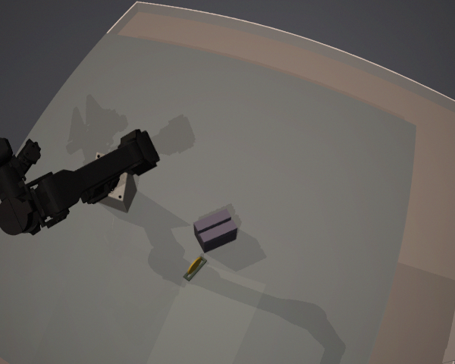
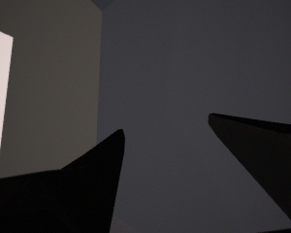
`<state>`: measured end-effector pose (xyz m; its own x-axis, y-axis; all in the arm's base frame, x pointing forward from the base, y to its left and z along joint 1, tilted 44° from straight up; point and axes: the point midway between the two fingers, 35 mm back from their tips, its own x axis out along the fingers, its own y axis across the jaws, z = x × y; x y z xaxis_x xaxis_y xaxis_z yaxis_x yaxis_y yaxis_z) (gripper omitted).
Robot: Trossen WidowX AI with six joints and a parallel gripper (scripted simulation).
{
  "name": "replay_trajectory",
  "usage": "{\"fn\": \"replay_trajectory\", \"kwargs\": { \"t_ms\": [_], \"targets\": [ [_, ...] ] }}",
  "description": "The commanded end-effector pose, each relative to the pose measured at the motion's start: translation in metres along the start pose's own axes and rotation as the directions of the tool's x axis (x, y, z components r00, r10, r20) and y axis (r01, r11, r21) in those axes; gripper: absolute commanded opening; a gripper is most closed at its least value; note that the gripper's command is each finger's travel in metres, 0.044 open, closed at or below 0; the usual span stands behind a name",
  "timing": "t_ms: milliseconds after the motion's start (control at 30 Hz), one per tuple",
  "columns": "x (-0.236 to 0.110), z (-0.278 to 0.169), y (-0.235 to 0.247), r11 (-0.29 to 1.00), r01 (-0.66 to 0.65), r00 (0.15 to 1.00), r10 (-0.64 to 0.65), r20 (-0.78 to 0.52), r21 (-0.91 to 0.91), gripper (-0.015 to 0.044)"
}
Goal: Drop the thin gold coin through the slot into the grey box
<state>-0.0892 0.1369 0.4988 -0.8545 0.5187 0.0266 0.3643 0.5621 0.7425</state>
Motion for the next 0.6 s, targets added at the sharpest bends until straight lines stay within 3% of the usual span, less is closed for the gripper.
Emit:
{"fn": "replay_trajectory", "kwargs": {
  "t_ms": [0, 133, 267, 400, 567],
  "targets": [
    [0.001, -0.002, -0.002, 1.0, 0.005, 1.0, -0.005, -0.007, -0.012, 0.0374],
    [0.004, -0.045, -0.037, 0.962, 0.069, 0.982, -0.111, -0.15, -0.263, 0.0269],
    [-0.008, -0.093, -0.081, 0.842, 0.043, 0.918, -0.245, -0.311, -0.538, 0.0164],
    [-0.035, -0.129, -0.124, 0.692, -0.085, 0.794, -0.388, -0.468, -0.717, 0.0161],
    [-0.09, -0.164, -0.174, 0.457, -0.366, 0.612, -0.538, -0.58, -0.811, 0.0161]
  ]
}}
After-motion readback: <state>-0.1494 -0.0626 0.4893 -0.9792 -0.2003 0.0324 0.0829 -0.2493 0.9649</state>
